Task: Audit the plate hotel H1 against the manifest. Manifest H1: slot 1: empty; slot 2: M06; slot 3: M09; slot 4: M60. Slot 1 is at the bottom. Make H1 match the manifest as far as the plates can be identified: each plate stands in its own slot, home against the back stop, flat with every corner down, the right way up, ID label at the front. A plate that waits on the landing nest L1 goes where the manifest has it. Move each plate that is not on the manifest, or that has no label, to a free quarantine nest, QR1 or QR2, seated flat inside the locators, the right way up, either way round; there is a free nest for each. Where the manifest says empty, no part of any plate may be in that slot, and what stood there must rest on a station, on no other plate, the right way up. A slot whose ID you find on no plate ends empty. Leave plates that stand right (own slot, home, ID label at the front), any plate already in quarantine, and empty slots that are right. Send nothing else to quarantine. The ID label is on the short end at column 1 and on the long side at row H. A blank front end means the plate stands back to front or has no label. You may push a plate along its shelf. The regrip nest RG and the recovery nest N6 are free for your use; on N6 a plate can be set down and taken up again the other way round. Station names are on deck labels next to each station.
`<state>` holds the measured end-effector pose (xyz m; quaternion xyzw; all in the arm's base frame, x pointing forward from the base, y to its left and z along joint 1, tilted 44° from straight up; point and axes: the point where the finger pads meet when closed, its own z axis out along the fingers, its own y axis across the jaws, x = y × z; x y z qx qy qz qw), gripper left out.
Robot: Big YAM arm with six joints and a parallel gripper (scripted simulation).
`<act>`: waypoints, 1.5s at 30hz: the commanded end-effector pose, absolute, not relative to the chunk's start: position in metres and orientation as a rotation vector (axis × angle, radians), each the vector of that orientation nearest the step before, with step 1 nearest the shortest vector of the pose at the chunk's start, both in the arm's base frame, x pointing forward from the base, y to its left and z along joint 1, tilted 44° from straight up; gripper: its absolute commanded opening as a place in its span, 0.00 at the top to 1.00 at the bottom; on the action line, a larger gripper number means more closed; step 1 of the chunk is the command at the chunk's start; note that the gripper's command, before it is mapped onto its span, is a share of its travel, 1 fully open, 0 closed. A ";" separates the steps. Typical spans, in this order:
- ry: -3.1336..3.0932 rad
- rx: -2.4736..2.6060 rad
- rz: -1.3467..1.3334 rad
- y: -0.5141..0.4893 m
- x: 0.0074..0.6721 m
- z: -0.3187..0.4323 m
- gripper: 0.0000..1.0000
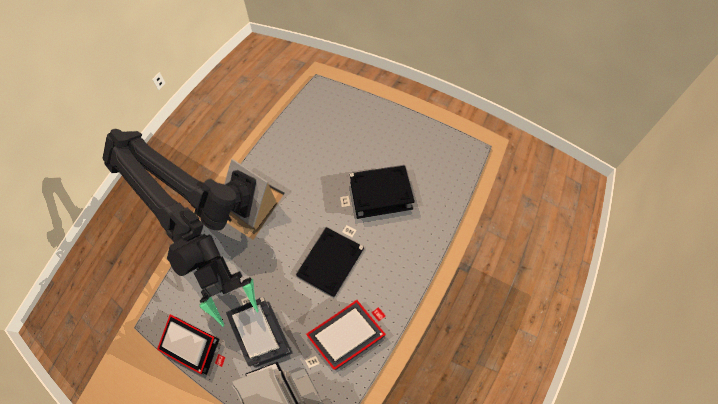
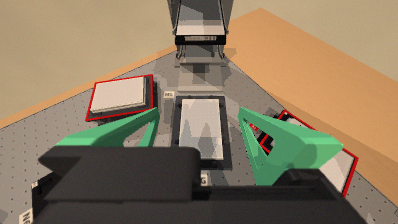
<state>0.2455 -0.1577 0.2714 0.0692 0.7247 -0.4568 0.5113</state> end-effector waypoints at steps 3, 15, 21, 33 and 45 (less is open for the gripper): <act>1.706 0.183 -1.107 -0.161 0.245 0.290 0.00; 1.706 0.183 -1.107 -0.161 0.245 0.290 0.00; 1.706 0.183 -1.107 -0.161 0.245 0.290 0.00; 1.729 0.172 -1.125 -0.187 0.242 0.251 0.00; 1.726 0.173 -1.125 -0.191 0.233 0.241 0.00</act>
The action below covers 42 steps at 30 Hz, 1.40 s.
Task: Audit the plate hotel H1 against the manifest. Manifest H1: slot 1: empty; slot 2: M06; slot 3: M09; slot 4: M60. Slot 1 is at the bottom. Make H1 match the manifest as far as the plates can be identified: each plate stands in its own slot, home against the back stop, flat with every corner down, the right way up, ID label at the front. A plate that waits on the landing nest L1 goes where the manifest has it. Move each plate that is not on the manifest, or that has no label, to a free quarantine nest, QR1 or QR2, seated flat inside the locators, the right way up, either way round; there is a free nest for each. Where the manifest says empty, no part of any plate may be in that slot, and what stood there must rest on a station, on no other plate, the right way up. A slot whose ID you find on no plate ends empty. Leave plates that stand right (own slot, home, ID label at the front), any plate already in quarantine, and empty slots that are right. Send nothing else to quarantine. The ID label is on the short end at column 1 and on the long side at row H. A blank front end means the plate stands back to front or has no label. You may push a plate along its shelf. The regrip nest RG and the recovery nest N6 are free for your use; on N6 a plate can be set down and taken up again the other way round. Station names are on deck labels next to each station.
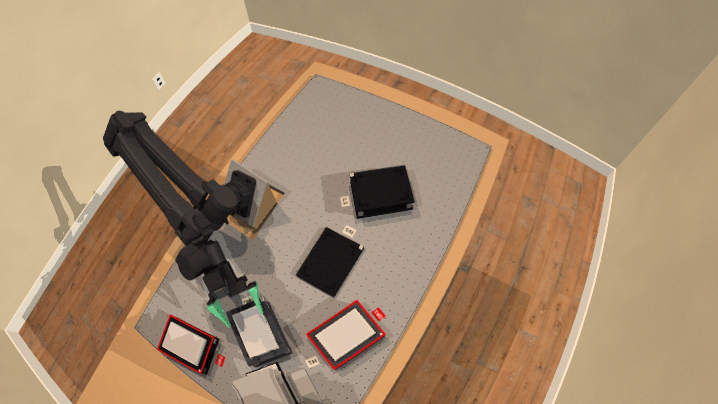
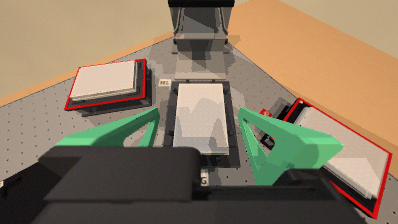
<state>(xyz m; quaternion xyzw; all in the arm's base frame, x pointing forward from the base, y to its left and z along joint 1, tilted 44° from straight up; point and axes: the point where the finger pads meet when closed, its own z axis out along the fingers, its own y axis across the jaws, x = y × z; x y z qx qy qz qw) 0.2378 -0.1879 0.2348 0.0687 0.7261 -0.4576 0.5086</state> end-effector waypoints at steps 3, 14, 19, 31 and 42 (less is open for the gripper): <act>1.733 0.171 -1.124 -0.191 0.230 0.236 0.00; 1.715 0.175 -1.127 -0.194 0.224 0.237 0.00; 1.740 0.170 -1.124 -0.195 0.218 0.221 0.00; 1.687 0.175 -1.137 -0.199 0.213 0.233 0.00; 1.724 0.170 -1.130 -0.206 0.211 0.207 0.00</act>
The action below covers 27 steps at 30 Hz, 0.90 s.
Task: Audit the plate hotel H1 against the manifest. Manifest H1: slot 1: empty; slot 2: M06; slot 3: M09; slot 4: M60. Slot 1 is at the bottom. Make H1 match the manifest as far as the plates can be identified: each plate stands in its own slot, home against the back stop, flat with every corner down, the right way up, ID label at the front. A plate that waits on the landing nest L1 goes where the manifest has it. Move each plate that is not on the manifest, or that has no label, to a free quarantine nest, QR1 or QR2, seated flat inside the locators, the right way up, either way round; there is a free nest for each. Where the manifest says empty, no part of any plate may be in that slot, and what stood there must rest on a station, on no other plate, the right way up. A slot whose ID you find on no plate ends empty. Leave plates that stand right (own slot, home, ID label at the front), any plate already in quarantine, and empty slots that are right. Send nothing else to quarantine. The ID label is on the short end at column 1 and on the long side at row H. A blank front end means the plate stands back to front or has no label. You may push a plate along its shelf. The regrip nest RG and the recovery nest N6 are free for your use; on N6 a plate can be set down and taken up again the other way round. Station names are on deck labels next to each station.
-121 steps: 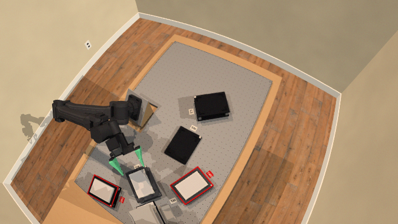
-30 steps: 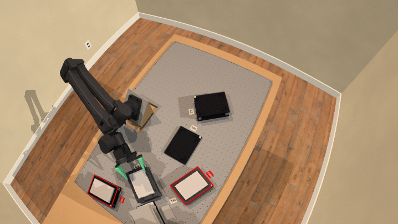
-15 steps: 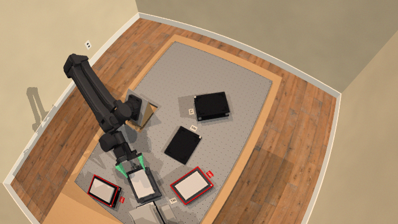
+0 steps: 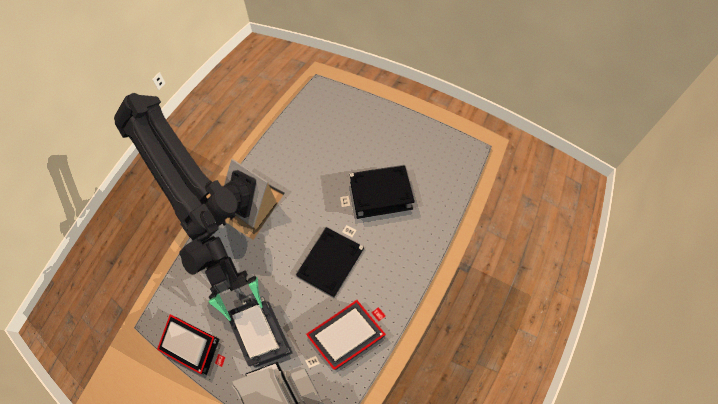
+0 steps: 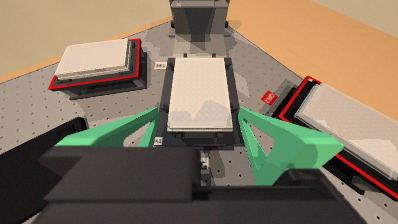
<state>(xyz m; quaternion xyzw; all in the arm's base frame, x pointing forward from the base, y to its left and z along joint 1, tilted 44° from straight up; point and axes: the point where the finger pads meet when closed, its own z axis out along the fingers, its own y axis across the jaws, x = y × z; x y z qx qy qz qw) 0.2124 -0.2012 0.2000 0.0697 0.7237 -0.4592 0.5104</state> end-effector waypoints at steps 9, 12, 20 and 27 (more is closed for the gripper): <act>1.729 0.169 -1.129 -0.210 0.210 0.199 0.00; 1.730 0.169 -1.129 -0.212 0.210 0.197 0.00; 1.730 0.168 -1.129 -0.217 0.208 0.190 0.00; 1.727 0.170 -1.131 -0.220 0.208 0.190 0.00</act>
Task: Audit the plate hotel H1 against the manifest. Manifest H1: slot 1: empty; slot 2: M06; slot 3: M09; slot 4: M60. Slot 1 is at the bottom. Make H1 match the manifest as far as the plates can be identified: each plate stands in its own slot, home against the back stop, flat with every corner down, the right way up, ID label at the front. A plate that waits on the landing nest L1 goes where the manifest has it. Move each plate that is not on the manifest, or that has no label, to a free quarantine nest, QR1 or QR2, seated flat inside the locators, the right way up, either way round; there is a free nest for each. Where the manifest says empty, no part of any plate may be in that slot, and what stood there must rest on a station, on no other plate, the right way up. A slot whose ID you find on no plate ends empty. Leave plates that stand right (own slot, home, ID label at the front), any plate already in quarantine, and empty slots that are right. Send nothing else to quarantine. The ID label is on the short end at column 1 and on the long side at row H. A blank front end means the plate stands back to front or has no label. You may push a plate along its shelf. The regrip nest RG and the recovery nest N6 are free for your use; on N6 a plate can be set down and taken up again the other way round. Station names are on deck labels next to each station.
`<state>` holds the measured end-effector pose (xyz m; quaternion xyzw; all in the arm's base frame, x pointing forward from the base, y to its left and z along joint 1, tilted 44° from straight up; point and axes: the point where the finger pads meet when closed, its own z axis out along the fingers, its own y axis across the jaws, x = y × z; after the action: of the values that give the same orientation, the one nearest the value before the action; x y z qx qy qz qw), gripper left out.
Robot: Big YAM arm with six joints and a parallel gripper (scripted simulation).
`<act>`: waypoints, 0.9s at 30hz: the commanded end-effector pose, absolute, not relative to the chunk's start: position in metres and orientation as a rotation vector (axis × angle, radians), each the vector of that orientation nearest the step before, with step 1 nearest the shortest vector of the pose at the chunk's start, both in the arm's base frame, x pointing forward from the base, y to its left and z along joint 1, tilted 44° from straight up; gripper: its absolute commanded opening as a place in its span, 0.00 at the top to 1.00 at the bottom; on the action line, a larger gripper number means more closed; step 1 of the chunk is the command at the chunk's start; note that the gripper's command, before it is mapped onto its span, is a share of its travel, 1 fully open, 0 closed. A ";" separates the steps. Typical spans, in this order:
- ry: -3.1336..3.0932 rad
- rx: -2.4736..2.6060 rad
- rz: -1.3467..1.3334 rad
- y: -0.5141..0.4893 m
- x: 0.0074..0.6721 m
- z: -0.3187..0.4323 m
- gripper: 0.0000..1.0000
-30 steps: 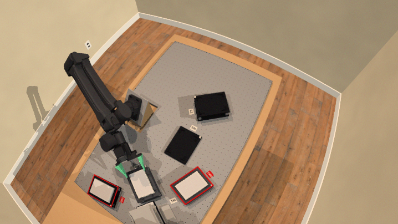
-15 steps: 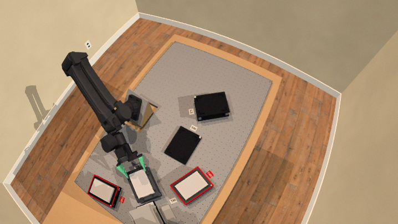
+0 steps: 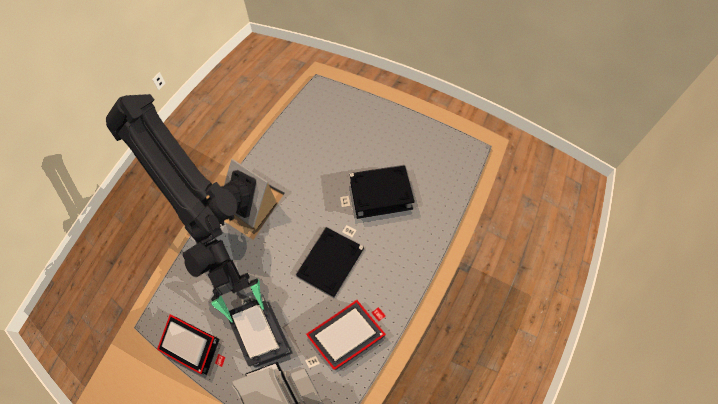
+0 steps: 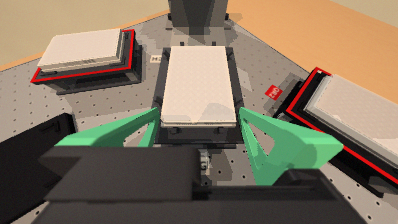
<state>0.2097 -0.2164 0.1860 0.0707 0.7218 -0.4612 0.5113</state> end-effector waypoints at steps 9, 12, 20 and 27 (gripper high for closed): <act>1.710 0.168 -1.122 -0.219 0.212 0.200 0.00; 1.710 0.168 -1.122 -0.219 0.212 0.200 0.00; 1.710 0.168 -1.122 -0.219 0.212 0.200 0.14; 1.710 0.168 -1.122 -0.219 0.212 0.200 0.14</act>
<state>0.2093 -0.2172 0.1845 0.0716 0.7234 -0.4607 0.5093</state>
